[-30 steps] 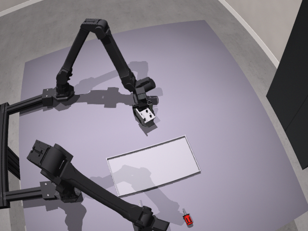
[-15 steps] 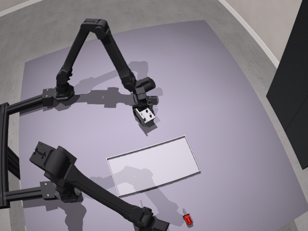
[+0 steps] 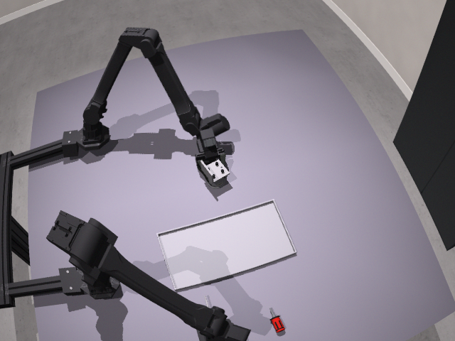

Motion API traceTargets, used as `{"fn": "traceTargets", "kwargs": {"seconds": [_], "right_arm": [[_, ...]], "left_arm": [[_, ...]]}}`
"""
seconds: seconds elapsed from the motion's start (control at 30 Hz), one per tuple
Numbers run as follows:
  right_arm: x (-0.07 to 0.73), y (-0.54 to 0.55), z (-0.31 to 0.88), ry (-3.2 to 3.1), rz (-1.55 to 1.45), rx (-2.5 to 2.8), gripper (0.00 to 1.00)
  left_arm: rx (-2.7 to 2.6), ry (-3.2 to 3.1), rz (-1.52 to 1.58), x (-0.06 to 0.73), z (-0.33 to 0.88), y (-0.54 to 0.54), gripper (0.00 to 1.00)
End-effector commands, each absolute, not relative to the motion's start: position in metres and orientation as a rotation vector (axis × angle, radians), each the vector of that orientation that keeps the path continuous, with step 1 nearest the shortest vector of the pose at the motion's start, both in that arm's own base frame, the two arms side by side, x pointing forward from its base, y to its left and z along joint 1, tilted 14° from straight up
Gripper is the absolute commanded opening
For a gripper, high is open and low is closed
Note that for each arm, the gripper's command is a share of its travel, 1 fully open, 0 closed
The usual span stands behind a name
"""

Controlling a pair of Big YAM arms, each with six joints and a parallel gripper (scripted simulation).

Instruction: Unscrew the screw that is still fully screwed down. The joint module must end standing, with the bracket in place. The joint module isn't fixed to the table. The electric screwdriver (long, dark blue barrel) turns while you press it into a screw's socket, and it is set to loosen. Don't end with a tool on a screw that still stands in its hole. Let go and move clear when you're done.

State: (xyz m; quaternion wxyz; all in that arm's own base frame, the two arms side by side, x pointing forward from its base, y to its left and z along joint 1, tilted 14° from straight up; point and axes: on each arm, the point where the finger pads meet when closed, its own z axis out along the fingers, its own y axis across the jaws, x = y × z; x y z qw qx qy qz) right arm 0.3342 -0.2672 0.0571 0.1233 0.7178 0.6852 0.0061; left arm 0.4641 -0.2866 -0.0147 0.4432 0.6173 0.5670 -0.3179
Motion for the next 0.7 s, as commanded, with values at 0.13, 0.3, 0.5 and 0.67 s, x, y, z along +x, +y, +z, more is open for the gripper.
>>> {"fn": "traceTargets", "kwargs": {"seconds": [0.13, 0.3, 0.5, 0.67], "right_arm": [[0.342, -0.274, 0.066, 1.981, 0.024, 2.074, 0.65], [0.342, -0.274, 0.066, 1.981, 0.024, 2.074, 0.65], [0.334, -0.275, 0.053, 2.000, 0.017, 2.086, 0.65], [0.335, -0.273, 0.052, 2.002, 0.018, 2.085, 0.65]], "left_arm": [[1.525, 1.392, -0.767, 0.478, -0.016, -0.286, 0.59], [1.525, 1.392, -0.767, 0.478, -0.016, -0.286, 0.59], [1.525, 1.392, -0.767, 0.478, -0.016, -0.286, 0.59], [1.525, 1.392, -0.767, 0.478, -0.016, -0.286, 0.59]]}}
